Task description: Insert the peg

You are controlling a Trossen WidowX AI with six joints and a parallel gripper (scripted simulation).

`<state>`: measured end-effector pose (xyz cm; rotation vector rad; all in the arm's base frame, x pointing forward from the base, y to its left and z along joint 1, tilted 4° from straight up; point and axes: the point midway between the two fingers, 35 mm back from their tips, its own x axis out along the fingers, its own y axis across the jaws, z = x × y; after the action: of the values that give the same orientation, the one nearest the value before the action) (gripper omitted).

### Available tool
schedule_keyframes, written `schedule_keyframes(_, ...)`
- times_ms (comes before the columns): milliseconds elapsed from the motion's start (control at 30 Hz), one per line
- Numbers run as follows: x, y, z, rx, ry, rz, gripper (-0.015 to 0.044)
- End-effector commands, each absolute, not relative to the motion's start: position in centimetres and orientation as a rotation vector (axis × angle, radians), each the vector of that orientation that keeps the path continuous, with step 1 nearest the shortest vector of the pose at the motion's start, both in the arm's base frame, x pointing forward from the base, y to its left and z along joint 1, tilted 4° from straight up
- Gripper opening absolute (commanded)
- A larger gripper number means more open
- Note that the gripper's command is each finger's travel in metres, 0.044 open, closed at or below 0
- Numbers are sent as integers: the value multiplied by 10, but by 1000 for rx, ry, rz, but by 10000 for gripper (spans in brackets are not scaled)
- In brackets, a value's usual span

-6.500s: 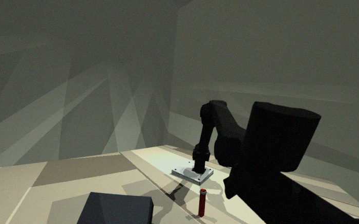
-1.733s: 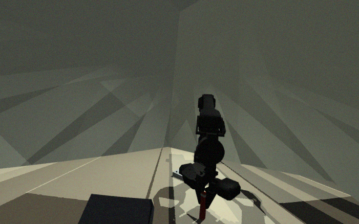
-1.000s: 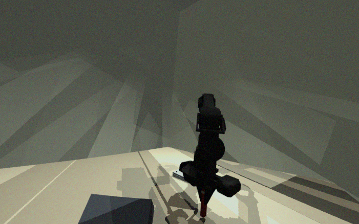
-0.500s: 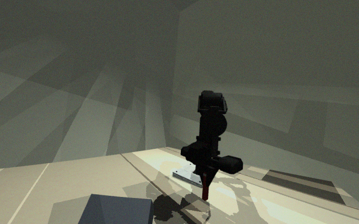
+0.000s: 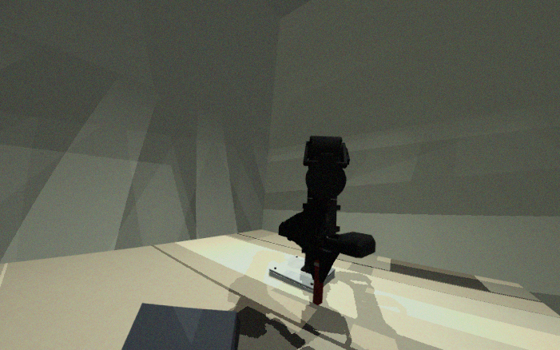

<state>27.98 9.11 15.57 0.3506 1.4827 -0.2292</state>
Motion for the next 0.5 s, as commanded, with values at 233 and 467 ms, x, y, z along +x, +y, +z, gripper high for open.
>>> schedule_keyframes(233,286,84,156,346,1479,-156,0)
schedule_keyframes(467,290,78,156,341,1473,-112,0)
